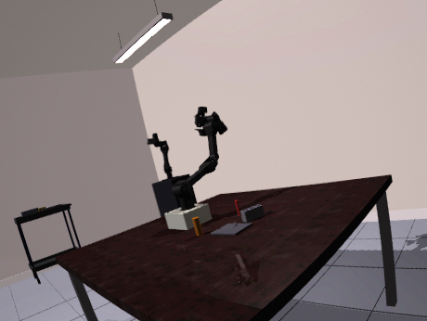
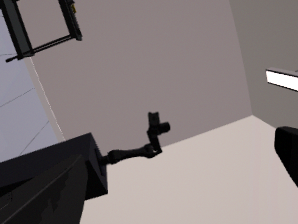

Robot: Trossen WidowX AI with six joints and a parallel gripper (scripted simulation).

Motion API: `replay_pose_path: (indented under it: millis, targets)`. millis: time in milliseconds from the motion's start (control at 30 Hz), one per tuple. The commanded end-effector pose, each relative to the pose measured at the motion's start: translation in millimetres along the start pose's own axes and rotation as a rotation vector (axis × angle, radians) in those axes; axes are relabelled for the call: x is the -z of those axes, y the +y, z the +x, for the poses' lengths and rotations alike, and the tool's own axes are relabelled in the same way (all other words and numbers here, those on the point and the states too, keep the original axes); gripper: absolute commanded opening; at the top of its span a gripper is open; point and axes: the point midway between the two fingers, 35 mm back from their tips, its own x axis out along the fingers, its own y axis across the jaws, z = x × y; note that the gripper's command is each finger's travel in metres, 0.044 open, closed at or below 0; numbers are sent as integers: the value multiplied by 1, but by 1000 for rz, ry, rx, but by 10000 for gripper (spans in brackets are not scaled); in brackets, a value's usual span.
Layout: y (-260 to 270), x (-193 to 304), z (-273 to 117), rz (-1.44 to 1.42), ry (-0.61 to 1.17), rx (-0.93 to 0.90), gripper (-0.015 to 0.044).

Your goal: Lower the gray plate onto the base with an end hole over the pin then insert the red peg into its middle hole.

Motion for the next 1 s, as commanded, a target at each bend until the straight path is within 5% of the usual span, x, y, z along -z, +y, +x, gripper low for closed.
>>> replay_pose_path:
  millis: [0, 533, 967]
  targets:
    - [0, 0, 0, 0, 0, 0, 426]
    - [-91, -135, 49, -691, -66, 274, 440]
    - [-140, -266, 35, -1268, -69, 593, 440]
